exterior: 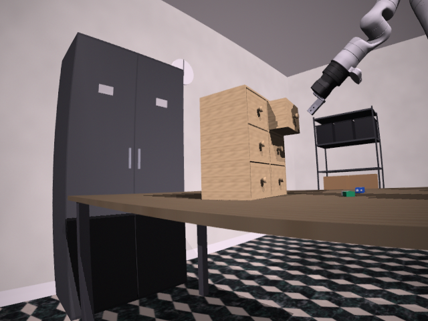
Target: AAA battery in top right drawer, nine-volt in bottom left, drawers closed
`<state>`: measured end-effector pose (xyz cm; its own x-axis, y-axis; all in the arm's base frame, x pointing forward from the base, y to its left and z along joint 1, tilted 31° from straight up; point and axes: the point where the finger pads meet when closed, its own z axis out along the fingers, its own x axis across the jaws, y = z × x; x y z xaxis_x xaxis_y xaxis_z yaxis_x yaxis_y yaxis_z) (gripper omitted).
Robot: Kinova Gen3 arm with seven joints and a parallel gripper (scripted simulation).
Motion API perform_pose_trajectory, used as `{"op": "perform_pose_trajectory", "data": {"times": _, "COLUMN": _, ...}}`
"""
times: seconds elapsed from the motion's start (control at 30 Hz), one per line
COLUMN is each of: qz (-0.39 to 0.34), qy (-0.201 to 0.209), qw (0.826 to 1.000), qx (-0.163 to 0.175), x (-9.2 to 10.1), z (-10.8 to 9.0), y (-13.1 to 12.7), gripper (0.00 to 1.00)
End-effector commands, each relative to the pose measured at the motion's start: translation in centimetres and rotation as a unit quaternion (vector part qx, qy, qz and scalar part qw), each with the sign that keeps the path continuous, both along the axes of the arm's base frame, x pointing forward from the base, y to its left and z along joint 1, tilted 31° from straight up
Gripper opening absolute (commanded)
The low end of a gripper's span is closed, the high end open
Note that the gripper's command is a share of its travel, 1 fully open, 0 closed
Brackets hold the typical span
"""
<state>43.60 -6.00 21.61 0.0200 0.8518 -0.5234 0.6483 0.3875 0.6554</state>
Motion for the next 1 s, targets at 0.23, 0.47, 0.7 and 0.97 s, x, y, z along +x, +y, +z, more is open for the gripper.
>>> {"op": "perform_pose_trajectory", "data": {"times": 0.23, "qz": 0.001, "qy": -0.005, "qw": 1.000, "qx": 0.001, "x": 0.2, "z": 0.0, "y": -0.2, "gripper": 0.00}}
{"op": "perform_pose_trajectory", "data": {"times": 0.47, "qz": 0.001, "qy": -0.006, "qw": 1.000, "qx": 0.001, "x": 1.2, "z": 0.0, "y": -0.2, "gripper": 0.00}}
{"op": "perform_pose_trajectory", "data": {"times": 0.7, "qz": 0.001, "qy": -0.006, "qw": 1.000, "qx": 0.001, "x": 2.2, "z": 0.0, "y": -0.2, "gripper": 0.00}}
{"op": "perform_pose_trajectory", "data": {"times": 0.97, "qz": 0.001, "qy": -0.006, "qw": 1.000, "qx": 0.001, "x": 3.7, "z": 0.1, "y": -0.2, "gripper": 0.00}}
